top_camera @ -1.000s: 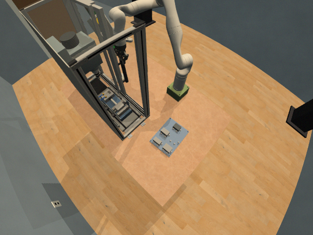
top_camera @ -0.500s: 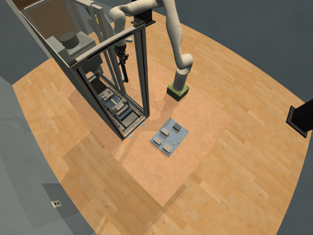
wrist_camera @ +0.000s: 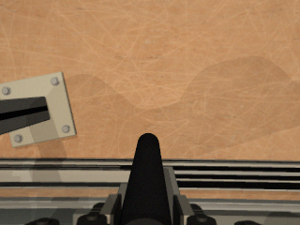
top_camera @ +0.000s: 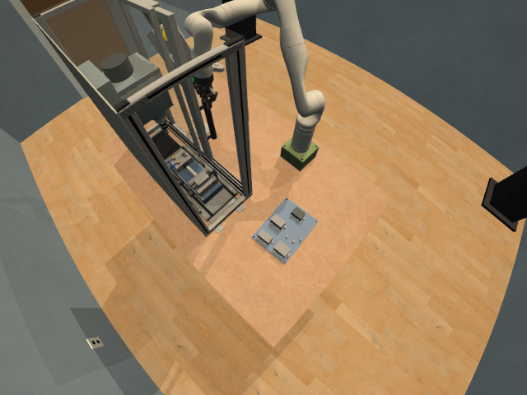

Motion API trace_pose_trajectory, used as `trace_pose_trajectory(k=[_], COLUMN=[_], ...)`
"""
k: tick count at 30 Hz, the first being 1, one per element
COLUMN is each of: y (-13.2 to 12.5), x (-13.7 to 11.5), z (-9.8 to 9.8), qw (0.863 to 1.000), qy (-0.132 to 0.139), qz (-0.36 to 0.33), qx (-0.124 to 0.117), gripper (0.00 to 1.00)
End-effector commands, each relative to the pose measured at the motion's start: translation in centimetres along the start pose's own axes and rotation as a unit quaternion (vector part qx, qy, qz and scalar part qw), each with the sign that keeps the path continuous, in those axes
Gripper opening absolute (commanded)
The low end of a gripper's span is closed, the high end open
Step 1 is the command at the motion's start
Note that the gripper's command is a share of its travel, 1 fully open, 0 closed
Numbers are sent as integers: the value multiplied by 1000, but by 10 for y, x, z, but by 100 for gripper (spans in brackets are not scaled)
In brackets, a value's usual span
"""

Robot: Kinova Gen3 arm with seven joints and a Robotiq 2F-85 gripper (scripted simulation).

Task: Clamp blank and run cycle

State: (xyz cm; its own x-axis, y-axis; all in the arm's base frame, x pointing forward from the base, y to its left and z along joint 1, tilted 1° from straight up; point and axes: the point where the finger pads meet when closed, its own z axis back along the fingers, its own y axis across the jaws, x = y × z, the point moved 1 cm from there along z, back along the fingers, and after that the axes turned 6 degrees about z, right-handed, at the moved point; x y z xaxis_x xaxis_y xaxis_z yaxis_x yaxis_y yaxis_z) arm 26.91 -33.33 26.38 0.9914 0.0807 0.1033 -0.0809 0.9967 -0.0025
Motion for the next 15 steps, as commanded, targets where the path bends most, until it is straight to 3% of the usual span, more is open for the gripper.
trace_pose_trajectory(k=[1,7,12,15], y=[5,5,40,40], x=[1,1,5,5], z=[1,1,1,1], qw=[1000,1000,1000,1000], qy=[-1,-1,-1,-1], qz=[-1,-1,-1,-1], qx=[1,1,1,1], gripper=[39,39,39,39])
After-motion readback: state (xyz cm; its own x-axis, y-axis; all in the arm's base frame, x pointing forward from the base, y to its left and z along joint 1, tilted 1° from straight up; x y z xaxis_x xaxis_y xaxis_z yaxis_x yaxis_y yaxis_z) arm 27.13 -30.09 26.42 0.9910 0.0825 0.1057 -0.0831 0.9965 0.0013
